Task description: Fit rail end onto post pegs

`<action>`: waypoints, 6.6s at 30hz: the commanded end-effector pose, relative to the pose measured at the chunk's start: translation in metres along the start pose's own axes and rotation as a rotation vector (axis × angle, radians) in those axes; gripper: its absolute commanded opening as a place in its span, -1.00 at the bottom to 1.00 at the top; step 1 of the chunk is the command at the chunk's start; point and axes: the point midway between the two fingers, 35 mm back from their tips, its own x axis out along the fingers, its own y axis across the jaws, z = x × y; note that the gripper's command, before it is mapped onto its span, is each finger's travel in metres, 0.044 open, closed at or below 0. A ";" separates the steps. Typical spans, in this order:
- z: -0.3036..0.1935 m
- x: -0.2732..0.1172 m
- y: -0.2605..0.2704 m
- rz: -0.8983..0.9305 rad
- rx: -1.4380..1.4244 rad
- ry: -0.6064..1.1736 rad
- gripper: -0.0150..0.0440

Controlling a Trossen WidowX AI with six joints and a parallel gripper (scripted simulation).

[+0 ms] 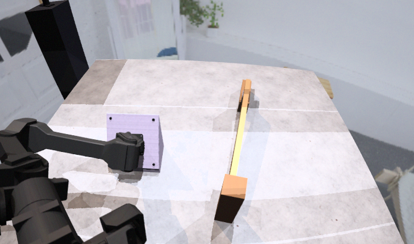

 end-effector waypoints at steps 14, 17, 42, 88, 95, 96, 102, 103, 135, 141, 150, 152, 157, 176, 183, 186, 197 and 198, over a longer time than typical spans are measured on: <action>0.019 0.060 -0.172 -0.675 -0.775 0.057 1.00; 0.020 0.058 -0.218 -0.849 -1.014 0.170 1.00; 0.073 -0.105 -0.450 -1.546 -2.174 2.730 1.00; 0.127 -0.143 -0.474 -1.367 -1.943 3.400 1.00; 0.138 -0.146 -0.477 -1.368 -1.944 3.400 1.00; 0.139 -0.146 -0.477 -1.369 -1.945 3.400 1.00; 0.148 -0.148 -0.479 -1.371 -1.946 3.400 1.00; 0.148 -0.148 -0.479 -1.371 -1.946 3.400 1.00; 0.149 -0.148 -0.479 -1.371 -1.946 3.400 -0.49; 0.147 -0.148 -0.480 -1.371 -1.946 3.400 -0.49; 0.142 -0.147 -0.479 -1.371 -1.946 3.400 -0.49; 0.142 -0.147 -0.478 -1.371 -1.946 3.400 -0.49; 0.139 -0.146 -0.478 -1.371 -1.946 3.400 -0.49; 0.130 -0.143 -0.475 -1.370 -1.945 3.400 -0.49; 0.127 -0.142 -0.474 -1.370 -1.945 3.400 -0.49; 0.126 -0.142 -0.474 -1.370 -1.945 3.400 -0.49; 0.121 -0.141 -0.472 -1.370 -1.945 3.400 -0.49; 0.120 -0.141 -0.472 -1.370 -1.945 3.400 -0.49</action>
